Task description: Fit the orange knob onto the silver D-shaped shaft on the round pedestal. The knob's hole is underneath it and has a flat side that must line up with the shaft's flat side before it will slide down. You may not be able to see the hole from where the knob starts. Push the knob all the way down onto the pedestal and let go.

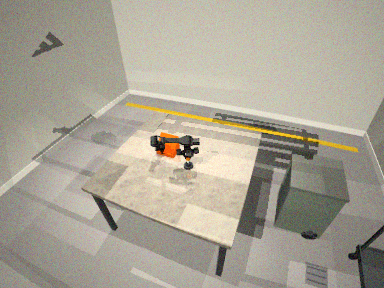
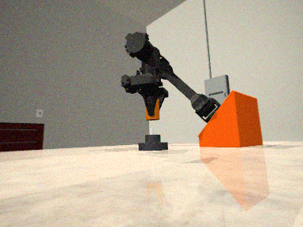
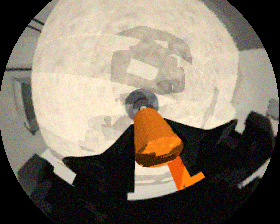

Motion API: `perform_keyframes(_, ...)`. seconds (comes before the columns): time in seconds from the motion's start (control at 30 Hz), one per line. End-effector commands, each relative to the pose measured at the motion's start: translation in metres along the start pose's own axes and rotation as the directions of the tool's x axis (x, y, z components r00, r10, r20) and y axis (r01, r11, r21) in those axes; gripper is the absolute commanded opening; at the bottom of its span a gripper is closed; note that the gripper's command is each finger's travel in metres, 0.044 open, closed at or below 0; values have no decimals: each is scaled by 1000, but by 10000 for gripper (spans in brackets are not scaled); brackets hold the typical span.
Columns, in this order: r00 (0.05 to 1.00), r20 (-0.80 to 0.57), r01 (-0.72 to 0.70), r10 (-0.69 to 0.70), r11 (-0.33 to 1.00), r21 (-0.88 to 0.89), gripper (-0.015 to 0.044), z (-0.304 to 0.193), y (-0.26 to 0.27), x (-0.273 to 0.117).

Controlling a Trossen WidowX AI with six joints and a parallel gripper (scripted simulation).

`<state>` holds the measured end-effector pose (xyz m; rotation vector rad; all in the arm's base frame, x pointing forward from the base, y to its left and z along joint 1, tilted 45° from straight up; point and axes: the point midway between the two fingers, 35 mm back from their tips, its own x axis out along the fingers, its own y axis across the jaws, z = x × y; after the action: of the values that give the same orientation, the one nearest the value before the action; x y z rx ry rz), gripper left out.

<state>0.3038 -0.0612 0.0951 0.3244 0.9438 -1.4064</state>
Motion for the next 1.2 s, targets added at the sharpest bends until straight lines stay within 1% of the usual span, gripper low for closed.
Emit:
perform_keyframes(0.0, 1000, 7, 0, 0, 997, -81, 0, 2, -1, 0)
perform_keyframes(0.27, 1000, 7, 2, 0, 955, -298, 0, 5, -3, 0)
perform_keyframes(0.57, 1000, 7, 3, 0, 863, -505, 0, 4, -2, 0)
perform_keyframes(0.9, 1000, 7, 4, 1, 712, -702, 0, 2, -1, 0)
perform_keyframes(1.17, 1000, 7, 5, 0, 554, -832, 0, 3, -2, 0)
